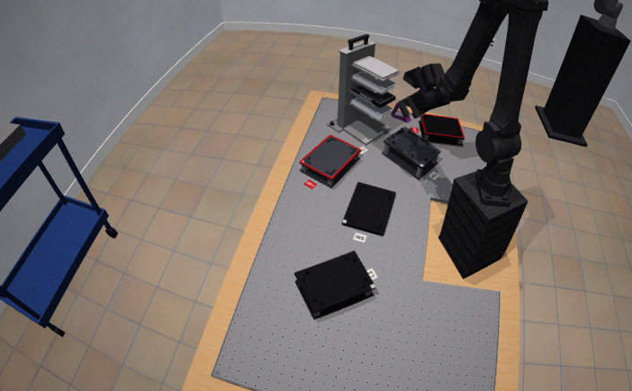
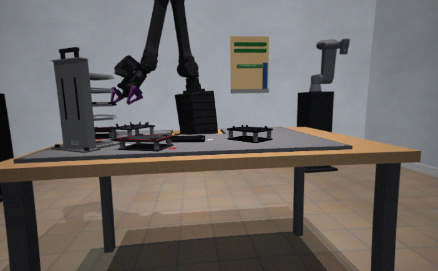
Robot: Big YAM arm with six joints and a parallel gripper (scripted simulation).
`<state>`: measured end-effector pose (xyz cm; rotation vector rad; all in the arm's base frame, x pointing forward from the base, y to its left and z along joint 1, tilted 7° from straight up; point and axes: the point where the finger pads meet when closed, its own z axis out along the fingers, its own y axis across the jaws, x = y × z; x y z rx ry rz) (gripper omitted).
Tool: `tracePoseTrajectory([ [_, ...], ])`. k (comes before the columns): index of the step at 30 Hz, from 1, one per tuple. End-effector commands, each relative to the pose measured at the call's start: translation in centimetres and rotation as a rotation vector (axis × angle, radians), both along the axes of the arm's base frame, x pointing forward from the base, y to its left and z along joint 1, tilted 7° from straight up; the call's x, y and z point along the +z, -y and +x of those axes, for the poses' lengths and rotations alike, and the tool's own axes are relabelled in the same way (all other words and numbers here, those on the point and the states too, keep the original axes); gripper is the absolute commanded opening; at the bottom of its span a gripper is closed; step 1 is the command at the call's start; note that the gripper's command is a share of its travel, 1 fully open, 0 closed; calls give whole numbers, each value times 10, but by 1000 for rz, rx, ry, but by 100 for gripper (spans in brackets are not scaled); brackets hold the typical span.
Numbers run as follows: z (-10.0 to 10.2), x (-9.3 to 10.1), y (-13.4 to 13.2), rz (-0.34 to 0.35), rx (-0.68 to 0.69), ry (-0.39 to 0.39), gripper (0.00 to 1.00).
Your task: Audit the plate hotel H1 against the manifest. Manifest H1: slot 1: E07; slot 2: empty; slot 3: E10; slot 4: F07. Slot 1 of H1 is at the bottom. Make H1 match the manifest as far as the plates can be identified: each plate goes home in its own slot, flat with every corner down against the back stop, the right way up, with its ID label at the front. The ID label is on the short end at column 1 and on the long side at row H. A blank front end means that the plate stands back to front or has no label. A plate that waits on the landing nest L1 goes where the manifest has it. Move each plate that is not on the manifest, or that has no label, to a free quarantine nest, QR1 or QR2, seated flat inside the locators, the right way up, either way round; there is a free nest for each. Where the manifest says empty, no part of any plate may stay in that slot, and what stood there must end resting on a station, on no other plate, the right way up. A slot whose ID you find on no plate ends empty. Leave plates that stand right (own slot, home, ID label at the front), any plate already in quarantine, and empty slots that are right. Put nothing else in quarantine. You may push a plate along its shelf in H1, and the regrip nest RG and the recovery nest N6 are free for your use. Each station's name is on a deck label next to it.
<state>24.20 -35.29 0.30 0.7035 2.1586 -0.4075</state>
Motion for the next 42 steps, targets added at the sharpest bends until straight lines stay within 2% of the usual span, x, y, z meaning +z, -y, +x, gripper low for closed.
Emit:
tracePoseTrajectory([
  [1, 4, 11, 10, -27, -4, 18, 100],
  [8, 4, 11, 10, -27, -4, 18, 100],
  [9, -4, 11, 5, -16, -21, 22, 100],
  [12, -5, 12, 5, -26, -15, 22, 100],
  [13, -7, 3, 2, -12, -13, 10, 100],
  [16, -9, 13, 2, -46, -6, 20, 100],
  [20, -15, 7, -3, -34, -6, 14, 100],
  [25, -21, 11, -7, -45, -6, 18, 100],
  [29, -24, 5, -10, -33, -6, 13, 100],
  [31, -17, -1, -10, -29, 10, 9, 100],
  [42, -16, -19, -7, -30, 7, 11, 100],
])
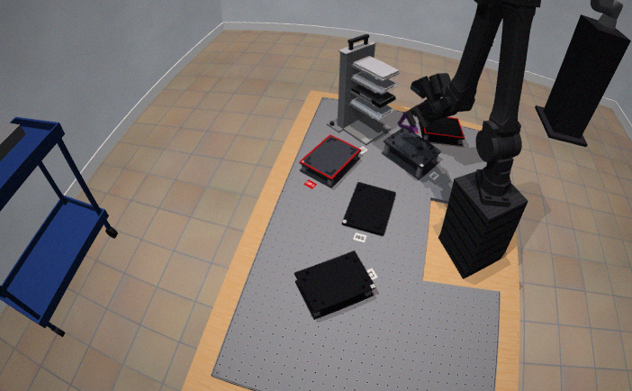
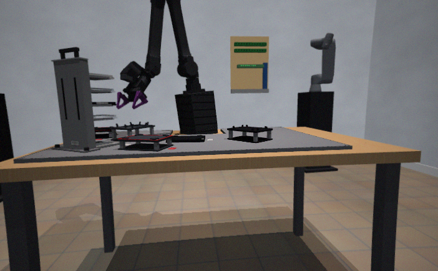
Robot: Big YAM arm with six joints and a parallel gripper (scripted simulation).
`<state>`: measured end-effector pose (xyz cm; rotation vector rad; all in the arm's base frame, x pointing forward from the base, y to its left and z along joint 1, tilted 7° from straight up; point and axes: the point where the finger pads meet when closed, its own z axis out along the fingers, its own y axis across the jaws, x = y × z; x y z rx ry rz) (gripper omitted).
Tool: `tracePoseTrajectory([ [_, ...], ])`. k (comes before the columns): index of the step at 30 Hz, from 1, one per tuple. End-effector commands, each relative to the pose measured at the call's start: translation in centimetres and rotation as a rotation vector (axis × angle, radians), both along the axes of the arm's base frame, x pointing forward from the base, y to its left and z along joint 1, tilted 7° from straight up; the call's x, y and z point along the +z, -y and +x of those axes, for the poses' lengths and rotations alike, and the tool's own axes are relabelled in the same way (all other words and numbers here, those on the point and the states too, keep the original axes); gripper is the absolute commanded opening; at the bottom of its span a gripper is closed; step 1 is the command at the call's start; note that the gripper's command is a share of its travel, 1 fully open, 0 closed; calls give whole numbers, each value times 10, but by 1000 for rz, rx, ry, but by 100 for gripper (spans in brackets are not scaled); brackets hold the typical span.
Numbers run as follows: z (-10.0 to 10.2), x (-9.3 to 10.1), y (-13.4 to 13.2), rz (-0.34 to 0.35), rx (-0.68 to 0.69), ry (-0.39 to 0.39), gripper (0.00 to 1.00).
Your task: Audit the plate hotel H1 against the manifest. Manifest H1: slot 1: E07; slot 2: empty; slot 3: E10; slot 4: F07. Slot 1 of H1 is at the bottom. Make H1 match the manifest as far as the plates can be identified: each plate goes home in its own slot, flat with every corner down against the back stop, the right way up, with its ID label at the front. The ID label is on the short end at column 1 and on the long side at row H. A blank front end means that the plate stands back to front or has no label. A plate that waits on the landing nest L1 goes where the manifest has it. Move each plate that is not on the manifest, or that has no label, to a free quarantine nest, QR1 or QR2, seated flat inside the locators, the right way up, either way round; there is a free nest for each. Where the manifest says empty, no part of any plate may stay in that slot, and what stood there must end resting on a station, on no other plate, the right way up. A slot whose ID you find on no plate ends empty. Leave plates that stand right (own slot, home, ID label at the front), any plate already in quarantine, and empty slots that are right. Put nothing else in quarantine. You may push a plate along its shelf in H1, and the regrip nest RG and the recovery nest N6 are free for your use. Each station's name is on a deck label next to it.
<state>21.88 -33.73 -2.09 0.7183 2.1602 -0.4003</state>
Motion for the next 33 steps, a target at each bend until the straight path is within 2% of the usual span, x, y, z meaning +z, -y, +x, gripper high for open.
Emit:
tracePoseTrajectory([
  [1, 7, 4, 9, -42, 15, 11, 100],
  [19, 8, -23, 12, -43, 14, 12, 100],
  [22, 12, -23, 12, -40, 15, 15, 100],
  [23, 15, -17, 16, -51, 10, 24, 100],
  [26, 16, -27, 13, -8, 6, 9, 100],
  [33, 25, -27, 20, -9, 6, 10, 100],
])
